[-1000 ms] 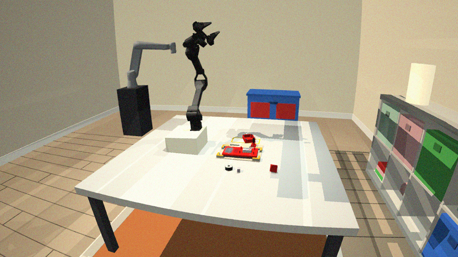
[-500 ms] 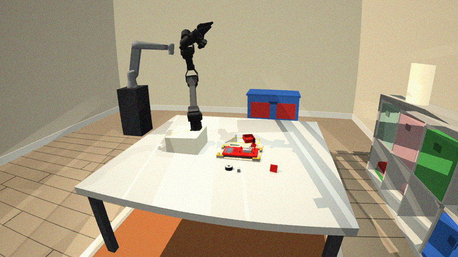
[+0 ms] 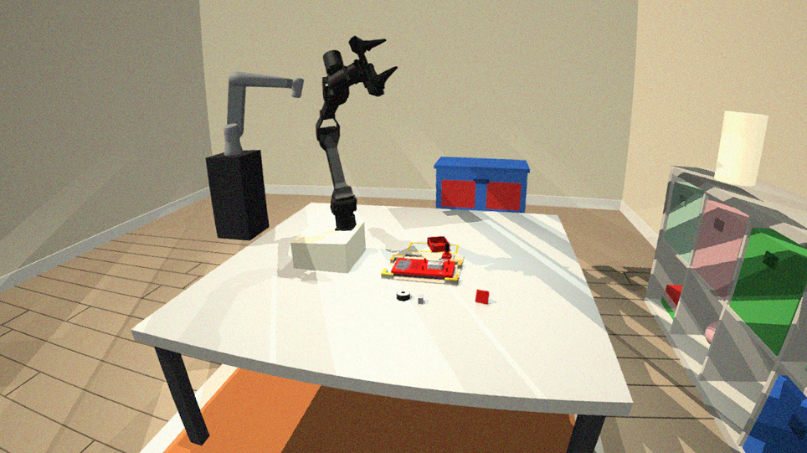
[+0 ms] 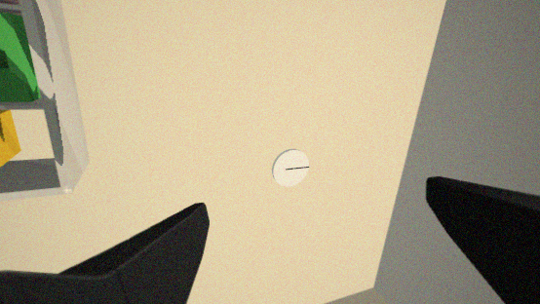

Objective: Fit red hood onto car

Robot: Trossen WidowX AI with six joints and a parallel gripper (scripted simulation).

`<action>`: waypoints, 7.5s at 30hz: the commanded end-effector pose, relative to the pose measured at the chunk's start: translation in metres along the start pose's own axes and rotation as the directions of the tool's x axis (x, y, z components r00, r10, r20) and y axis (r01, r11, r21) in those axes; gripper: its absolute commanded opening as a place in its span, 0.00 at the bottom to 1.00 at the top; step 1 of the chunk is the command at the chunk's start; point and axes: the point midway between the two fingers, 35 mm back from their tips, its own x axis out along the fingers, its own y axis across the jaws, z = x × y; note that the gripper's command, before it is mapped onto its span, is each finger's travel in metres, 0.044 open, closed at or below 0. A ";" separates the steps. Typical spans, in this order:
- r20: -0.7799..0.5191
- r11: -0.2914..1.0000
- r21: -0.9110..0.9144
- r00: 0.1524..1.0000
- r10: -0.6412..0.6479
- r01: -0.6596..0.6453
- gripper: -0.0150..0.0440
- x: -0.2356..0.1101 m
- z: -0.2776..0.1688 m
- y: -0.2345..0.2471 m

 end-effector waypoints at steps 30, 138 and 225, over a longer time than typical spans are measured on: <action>0.257 -0.023 0.962 0.866 0.429 -0.274 1.00 0.096 0.084 0.212; 0.197 0.269 0.468 -0.396 0.897 0.842 1.00 -0.135 0.402 0.509; 0.197 0.270 0.468 -0.397 0.897 0.842 1.00 -0.155 0.410 0.552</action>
